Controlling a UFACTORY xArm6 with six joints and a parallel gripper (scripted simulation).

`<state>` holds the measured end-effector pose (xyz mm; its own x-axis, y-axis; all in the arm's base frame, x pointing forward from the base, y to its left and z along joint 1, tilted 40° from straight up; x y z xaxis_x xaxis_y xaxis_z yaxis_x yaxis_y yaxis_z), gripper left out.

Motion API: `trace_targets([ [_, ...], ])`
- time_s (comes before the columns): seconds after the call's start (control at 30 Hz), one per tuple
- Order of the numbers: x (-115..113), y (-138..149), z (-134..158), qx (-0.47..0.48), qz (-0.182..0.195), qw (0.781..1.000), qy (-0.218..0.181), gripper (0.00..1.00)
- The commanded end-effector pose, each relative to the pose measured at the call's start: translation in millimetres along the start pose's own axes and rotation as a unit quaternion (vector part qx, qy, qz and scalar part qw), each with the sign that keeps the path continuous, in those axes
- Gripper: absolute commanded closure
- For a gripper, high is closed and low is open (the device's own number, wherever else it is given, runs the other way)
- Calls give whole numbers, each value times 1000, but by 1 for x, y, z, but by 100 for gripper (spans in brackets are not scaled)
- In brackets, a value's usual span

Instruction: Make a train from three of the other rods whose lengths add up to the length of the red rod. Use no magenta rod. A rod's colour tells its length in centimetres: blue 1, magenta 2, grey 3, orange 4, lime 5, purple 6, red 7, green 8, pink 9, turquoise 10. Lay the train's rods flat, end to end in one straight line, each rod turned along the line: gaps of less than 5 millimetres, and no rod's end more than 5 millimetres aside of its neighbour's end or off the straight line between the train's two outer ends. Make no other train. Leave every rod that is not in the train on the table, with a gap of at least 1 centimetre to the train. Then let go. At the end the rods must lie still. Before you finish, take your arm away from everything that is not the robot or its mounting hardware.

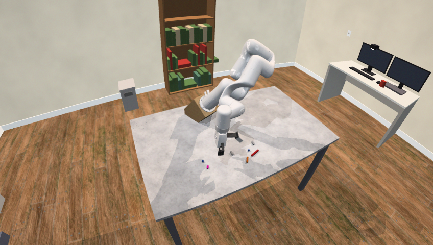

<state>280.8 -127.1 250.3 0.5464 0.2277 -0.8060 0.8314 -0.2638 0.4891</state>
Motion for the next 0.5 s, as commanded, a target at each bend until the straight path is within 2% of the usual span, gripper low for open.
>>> trace_targets([
  [0.0,0,-2,-8,-84,6,996,2,0],
  [0.17,1,-3,-13,-131,7,991,1,0],
  [0.2,1,-4,-18,-177,7,984,1,0],
  [0.47,2,-6,-30,-291,9,957,0,0],
])
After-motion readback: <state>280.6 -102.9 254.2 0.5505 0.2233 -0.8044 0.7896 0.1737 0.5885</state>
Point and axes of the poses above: the point where the finger pads meet when closed, its own x axis out along the fingers, its own y axis across the jaws, z = x × y, the point moved 10 cm from there along -x, back along the fingers, and after that the axes turned 5 degrees about -x, right-handed, at the moved point
